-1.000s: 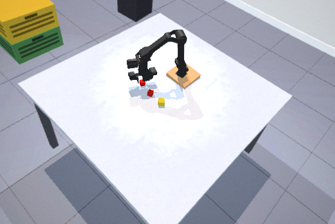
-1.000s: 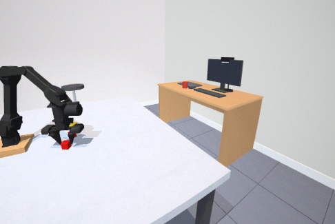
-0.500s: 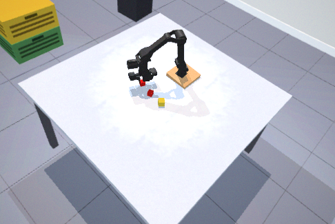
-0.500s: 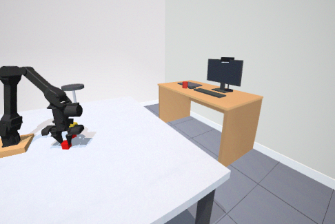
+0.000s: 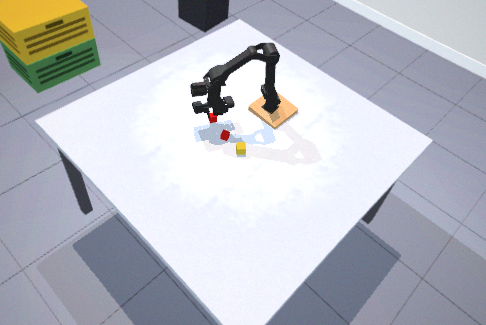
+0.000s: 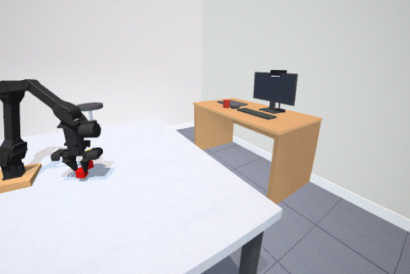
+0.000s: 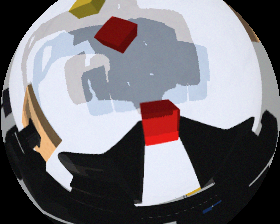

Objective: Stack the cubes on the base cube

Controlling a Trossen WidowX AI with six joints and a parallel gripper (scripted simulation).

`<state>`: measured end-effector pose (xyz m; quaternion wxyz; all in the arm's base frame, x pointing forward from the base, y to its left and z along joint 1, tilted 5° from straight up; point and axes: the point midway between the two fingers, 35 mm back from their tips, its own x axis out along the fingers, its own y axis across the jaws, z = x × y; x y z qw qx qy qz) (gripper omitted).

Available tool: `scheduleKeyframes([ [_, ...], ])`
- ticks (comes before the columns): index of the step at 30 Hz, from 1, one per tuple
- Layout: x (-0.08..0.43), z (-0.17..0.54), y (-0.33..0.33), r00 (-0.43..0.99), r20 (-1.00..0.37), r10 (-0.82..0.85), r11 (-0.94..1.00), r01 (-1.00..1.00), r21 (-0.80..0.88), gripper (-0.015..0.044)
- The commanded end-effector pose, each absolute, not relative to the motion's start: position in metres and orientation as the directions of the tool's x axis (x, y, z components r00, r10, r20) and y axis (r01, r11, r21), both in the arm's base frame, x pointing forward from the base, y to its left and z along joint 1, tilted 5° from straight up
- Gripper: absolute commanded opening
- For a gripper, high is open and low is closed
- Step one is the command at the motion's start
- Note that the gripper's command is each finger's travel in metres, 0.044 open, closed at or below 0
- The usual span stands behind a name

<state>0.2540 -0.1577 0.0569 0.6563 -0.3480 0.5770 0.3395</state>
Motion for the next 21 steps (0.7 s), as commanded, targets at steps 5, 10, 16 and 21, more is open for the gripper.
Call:
scheduleKeyframes([
  [5, 0.255, 0.072, -0.160, 0.108, -0.993, 0.042, 0.523, -0.850, -0.070, 0.0105],
  [10, 0.255, 0.081, -0.161, 0.104, -0.994, 0.042, 0.520, -0.852, -0.067, 0.0105],
  [16, 0.253, 0.092, -0.161, 0.100, -0.994, 0.043, 0.516, -0.854, -0.064, 0.0105],
  [21, 0.252, 0.101, -0.161, 0.096, -0.994, 0.043, 0.513, -0.856, -0.061, 0.0105],
])
